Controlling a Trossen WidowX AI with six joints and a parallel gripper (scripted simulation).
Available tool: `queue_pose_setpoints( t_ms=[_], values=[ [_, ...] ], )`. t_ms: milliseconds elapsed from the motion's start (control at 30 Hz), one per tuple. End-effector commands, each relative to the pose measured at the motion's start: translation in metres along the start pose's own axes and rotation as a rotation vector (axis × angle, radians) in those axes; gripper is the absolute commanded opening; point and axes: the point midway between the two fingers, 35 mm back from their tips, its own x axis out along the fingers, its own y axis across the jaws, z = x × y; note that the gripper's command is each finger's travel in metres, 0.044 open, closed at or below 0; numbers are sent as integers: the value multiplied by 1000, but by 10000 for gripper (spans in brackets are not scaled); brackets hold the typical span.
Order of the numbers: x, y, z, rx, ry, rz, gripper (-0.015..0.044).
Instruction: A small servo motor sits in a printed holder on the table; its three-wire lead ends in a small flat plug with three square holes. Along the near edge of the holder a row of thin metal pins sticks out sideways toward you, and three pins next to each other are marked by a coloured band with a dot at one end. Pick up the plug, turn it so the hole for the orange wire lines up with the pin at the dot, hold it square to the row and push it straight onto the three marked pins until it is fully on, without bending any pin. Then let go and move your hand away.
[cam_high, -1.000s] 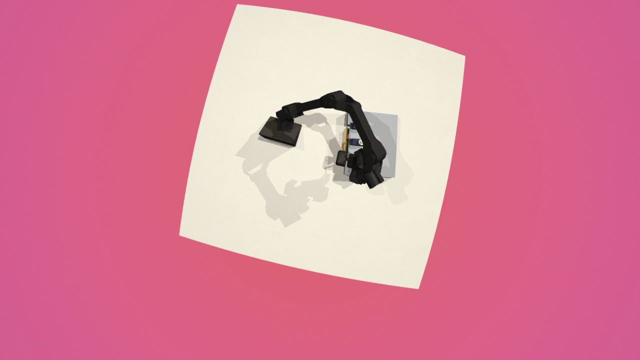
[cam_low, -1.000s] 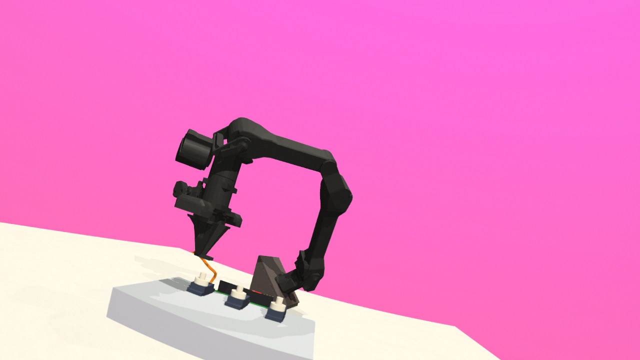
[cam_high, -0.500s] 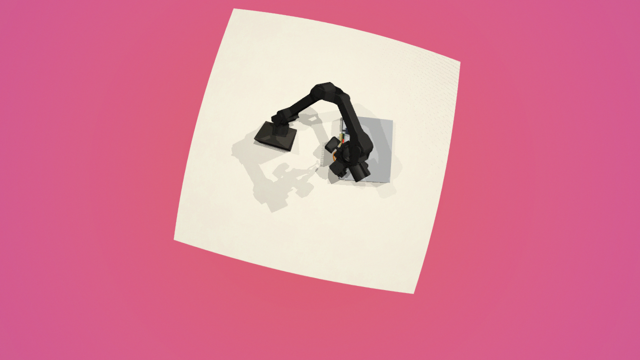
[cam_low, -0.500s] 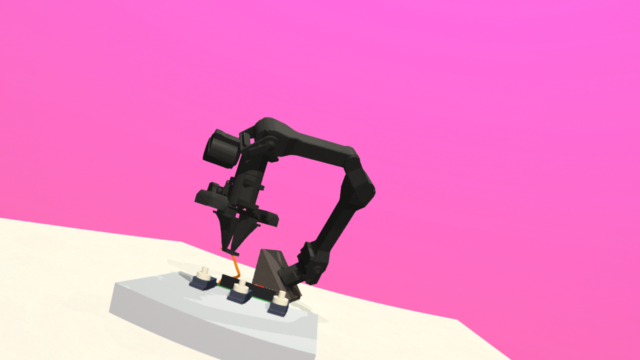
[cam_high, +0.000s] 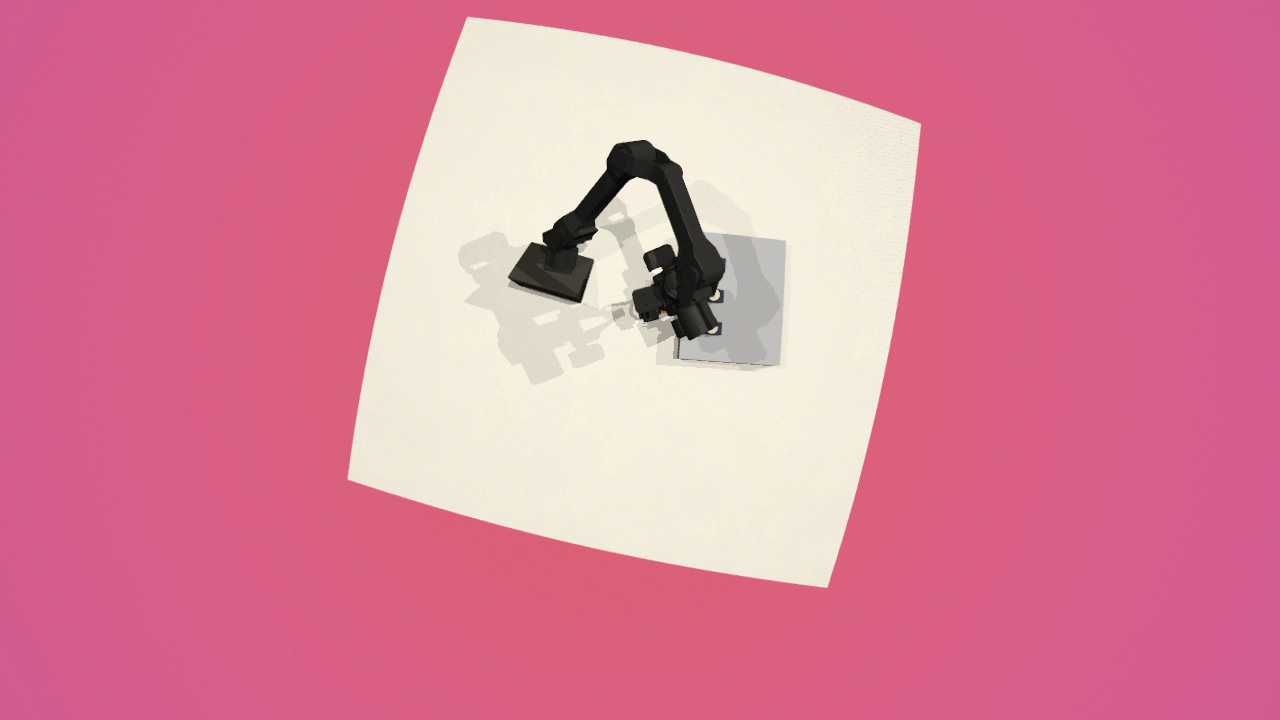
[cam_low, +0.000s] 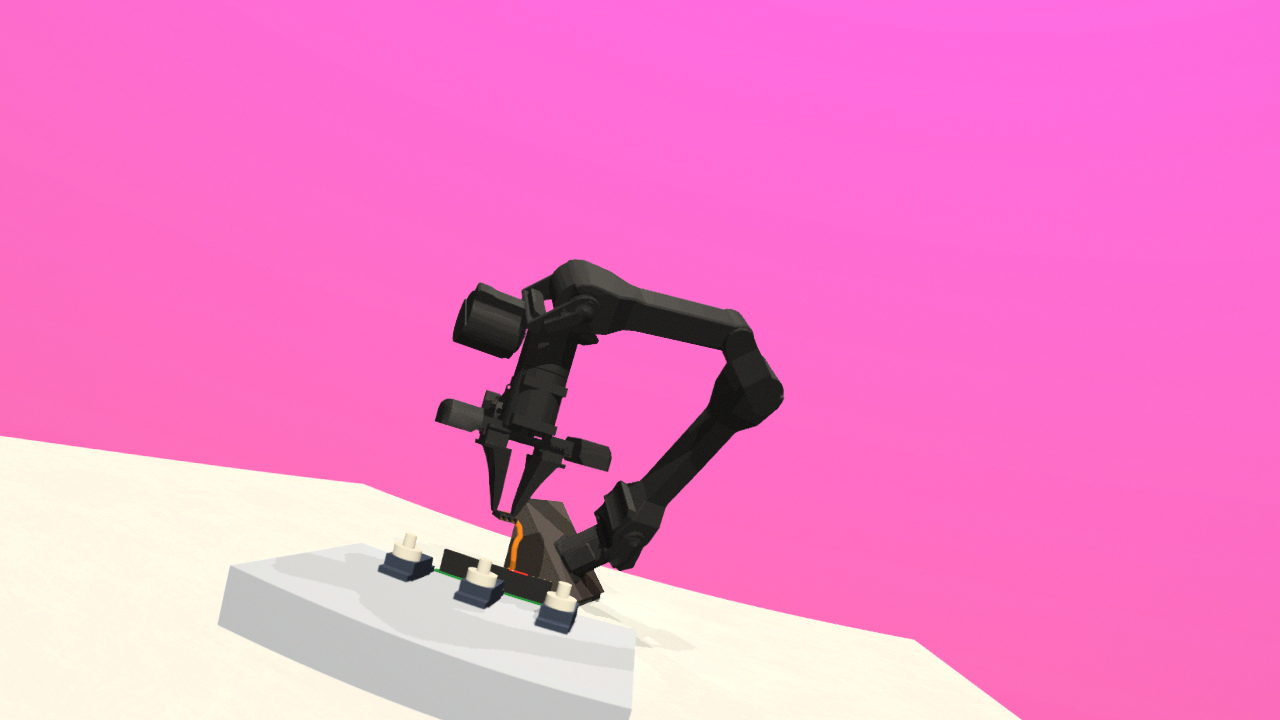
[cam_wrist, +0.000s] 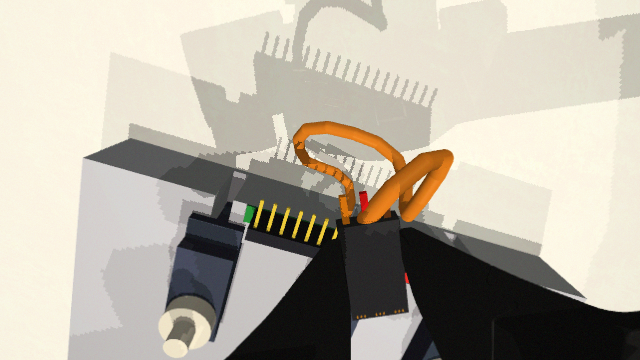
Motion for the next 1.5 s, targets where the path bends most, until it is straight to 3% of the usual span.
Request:
queue_pose_setpoints(
  t_ms=[0, 367, 800, 1467],
  values=[
    [3, -16, 8, 141, 0, 0, 0],
    [14, -54, 24, 471, -1, -3, 0],
    [53, -55, 24, 475, 0, -4, 0],
    [50, -41, -9, 474, 2, -3, 0]
  ],
)
